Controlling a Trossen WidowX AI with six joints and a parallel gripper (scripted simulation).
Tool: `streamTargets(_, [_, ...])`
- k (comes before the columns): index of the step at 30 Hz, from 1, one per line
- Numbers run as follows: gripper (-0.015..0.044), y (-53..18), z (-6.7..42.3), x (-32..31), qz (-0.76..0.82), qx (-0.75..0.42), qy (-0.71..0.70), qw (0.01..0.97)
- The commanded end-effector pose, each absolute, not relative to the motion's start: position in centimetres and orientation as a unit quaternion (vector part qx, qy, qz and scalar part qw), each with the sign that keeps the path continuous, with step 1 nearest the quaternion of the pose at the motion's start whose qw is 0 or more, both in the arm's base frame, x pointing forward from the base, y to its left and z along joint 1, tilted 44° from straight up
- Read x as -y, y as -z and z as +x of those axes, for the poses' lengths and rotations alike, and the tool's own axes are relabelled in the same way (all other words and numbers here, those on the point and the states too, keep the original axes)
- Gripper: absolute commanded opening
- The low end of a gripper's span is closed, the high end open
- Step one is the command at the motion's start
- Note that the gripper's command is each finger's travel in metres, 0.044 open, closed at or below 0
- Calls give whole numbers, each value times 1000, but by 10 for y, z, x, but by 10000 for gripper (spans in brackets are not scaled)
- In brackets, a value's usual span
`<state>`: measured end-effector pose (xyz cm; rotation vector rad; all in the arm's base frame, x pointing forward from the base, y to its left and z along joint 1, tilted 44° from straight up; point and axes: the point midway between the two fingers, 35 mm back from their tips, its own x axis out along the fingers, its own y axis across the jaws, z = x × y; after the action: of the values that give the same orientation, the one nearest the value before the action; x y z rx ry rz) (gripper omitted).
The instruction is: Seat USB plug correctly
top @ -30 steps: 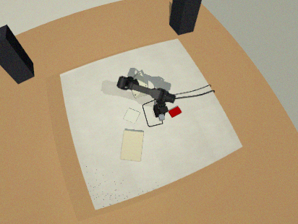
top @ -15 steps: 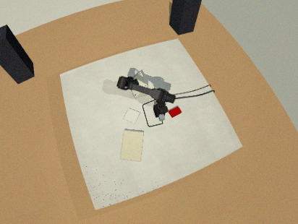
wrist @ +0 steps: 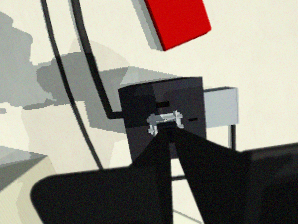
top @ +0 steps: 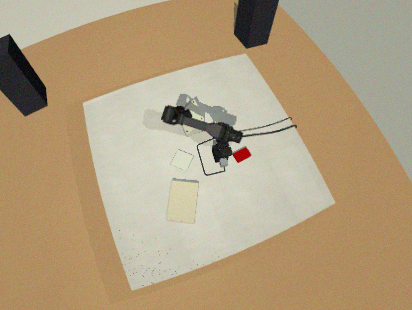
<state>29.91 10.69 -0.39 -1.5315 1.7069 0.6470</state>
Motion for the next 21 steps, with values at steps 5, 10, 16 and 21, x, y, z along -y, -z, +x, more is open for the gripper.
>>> streamTargets(5, [0, 5, 299, -106, -598, -664, -253, 370])
streamTargets(10, [0, 5, 299, -106, -598, -664, -253, 370])
streamTargets(16, [0, 6, 299, -106, -598, -664, -253, 370])
streamTargets(21, [0, 6, 299, -105, -598, -664, -253, 370])
